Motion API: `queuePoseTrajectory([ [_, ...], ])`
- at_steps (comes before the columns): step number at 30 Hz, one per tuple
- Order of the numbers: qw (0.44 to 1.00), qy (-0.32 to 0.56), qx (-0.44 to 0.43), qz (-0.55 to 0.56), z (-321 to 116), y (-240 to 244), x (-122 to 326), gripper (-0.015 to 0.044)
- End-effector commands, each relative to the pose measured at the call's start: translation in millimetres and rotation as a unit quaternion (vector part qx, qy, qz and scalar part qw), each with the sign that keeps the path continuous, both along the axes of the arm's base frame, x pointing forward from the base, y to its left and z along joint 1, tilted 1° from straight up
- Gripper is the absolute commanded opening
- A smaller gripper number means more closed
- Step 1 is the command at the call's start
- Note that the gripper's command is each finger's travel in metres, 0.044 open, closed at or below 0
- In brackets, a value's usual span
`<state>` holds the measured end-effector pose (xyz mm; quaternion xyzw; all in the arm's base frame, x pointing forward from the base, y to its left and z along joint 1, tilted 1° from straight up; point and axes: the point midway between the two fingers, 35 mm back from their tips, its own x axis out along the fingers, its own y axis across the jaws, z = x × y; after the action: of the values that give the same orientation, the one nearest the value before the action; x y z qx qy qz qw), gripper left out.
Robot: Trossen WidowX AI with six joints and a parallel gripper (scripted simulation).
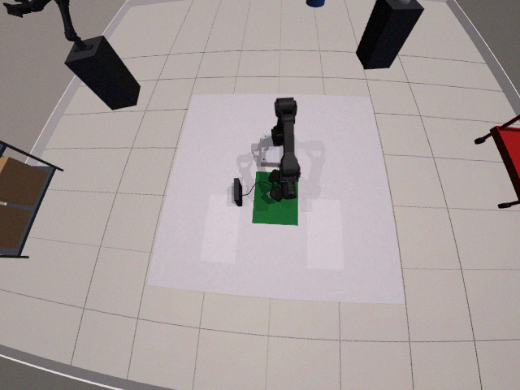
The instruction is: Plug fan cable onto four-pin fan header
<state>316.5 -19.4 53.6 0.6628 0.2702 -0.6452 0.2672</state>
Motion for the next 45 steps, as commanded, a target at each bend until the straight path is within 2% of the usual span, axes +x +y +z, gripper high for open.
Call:
queuePoseTrajectory([
  [1,1.0,-0.008,0.001,-0.002,0,0,3,0.044],
  [32,1.0,-0.008,0.001,-0.002,-48,1,4,0.044],
  [45,1.0,-0.008,0.0,0.0,-45,1,4,0.0099],
])
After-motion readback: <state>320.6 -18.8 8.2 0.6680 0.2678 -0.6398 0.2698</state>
